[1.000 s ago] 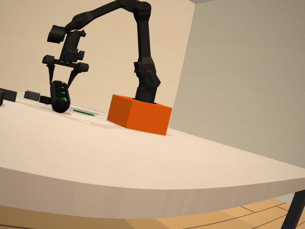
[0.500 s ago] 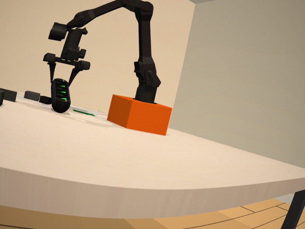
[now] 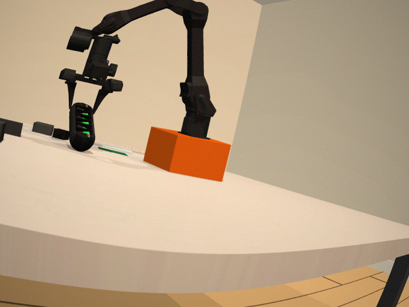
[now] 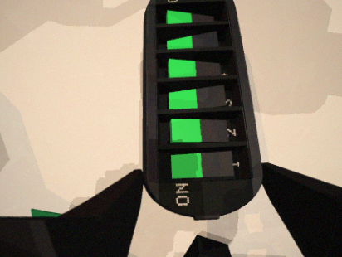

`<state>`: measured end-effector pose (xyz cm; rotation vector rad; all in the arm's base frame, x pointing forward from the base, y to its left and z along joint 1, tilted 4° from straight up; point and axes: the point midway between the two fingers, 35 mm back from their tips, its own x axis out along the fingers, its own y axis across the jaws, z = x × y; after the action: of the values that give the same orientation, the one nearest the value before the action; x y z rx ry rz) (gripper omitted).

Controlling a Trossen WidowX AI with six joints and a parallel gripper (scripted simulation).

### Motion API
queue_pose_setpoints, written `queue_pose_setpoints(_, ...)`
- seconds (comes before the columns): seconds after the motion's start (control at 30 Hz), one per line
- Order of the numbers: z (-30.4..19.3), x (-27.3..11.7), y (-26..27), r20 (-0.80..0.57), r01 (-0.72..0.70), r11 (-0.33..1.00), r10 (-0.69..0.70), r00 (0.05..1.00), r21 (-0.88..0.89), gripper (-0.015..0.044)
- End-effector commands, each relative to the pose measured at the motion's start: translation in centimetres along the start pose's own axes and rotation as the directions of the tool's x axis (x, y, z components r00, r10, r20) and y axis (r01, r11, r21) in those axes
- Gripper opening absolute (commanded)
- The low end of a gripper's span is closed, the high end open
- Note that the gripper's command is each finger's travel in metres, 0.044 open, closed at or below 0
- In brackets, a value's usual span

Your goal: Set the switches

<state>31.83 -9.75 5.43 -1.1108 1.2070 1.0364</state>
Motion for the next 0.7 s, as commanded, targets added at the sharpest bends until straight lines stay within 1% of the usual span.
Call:
queue_pose_setpoints(0.0, 0.4, -0.4, 0.0, -0.002, 0.005, 1.000, -0.005, 1.000, 0.000, 0.0336)
queue_pose_setpoints(0.67, 1.7, -1.3, 0.0, -0.031, 0.005, 1.000, -0.005, 0.999, 0.000, 0.0336)
